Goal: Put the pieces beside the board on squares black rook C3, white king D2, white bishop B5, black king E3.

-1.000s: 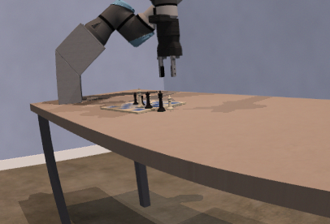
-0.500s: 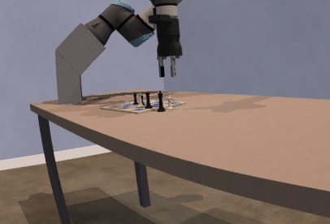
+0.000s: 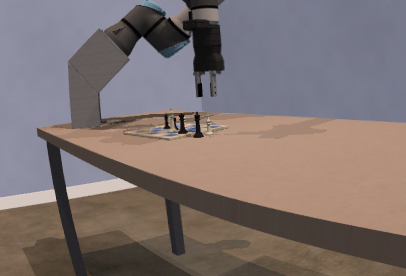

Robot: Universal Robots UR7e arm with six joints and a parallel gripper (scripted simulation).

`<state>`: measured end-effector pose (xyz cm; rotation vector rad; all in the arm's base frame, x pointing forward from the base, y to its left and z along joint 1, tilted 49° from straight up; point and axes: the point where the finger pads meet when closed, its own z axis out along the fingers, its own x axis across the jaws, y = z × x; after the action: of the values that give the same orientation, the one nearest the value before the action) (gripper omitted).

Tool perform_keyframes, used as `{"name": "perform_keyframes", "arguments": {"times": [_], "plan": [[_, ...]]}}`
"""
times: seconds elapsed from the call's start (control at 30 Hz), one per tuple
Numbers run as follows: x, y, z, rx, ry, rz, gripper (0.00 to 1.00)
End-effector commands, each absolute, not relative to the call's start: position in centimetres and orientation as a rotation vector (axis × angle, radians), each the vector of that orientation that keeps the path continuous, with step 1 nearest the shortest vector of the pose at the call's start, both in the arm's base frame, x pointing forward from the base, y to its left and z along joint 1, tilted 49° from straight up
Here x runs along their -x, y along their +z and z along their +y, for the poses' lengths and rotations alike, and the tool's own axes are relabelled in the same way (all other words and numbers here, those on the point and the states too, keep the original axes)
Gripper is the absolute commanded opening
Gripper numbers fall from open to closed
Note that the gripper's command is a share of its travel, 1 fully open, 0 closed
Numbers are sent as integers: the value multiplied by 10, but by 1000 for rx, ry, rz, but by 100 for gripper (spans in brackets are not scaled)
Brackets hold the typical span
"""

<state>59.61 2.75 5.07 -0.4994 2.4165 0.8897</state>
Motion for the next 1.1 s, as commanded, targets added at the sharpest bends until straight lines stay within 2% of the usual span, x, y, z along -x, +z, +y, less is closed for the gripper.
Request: {"name": "perform_keyframes", "arguments": {"times": [0.0, 1.07], "plan": [[-598, 48, 30, 499, 889, 2416, 73], [-611, 23, 56, 499, 889, 2416, 73]]}}
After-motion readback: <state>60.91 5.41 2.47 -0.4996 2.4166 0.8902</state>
